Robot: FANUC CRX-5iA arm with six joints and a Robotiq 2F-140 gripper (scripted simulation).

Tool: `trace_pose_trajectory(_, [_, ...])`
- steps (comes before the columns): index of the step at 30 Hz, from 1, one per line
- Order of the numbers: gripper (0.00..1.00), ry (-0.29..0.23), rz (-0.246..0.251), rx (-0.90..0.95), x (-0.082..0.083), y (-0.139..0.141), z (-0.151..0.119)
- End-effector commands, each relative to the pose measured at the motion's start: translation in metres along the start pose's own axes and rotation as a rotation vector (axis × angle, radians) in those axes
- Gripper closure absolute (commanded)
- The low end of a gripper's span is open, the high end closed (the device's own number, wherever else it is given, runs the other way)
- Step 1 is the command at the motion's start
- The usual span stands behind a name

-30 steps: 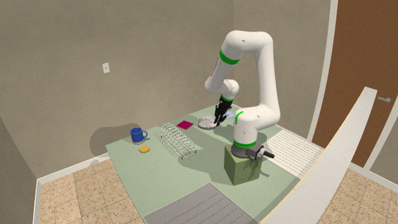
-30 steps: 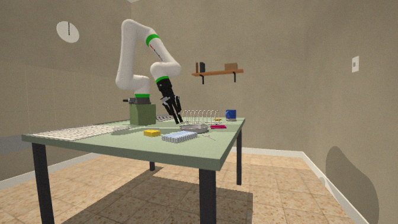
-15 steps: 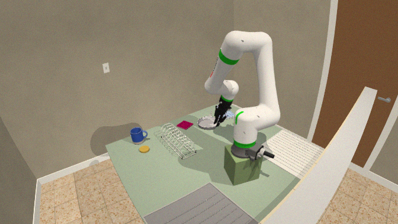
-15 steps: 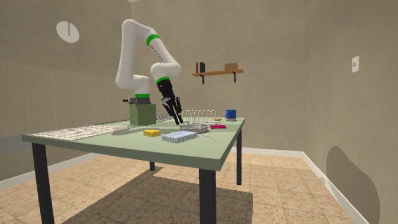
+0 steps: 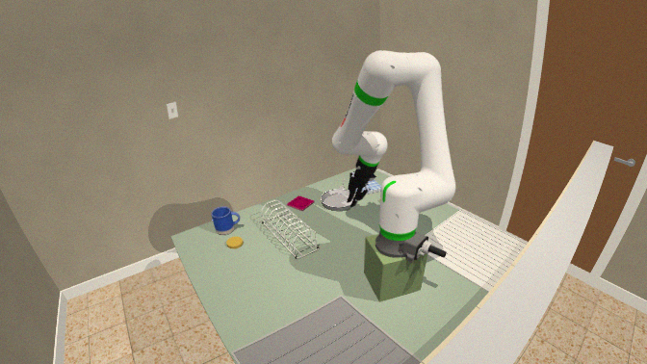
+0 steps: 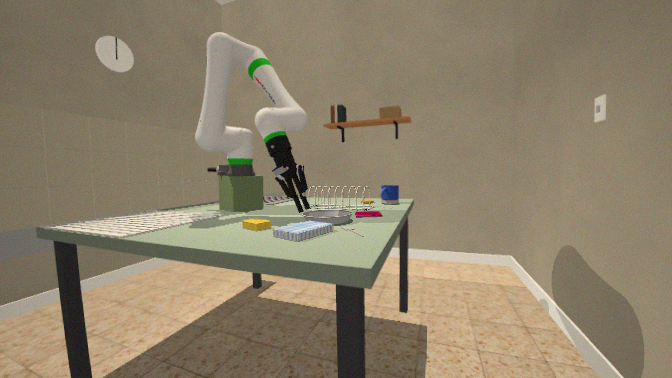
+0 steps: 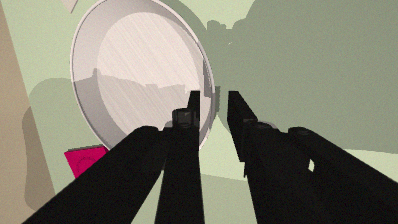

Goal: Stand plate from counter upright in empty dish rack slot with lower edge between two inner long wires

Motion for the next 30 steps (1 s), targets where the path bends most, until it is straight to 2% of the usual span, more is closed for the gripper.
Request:
trace_pose_trajectory(1, [0.76,0.001,0.001,0.0,-0.002,-0.001,0.0])
trace_pose_trajectory(30, [0.76,0.001,0.001,0.0,-0.016,-0.001,0.0])
Point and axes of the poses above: the point where the finger pads meet when closed, its own x axis back along the fingers, its own y axis across the jaws, z = x × y, the point moved 2 cm from there along x, back along the fingers, and after that the axes turned 3 degrees about x, right-handed, at the moved point
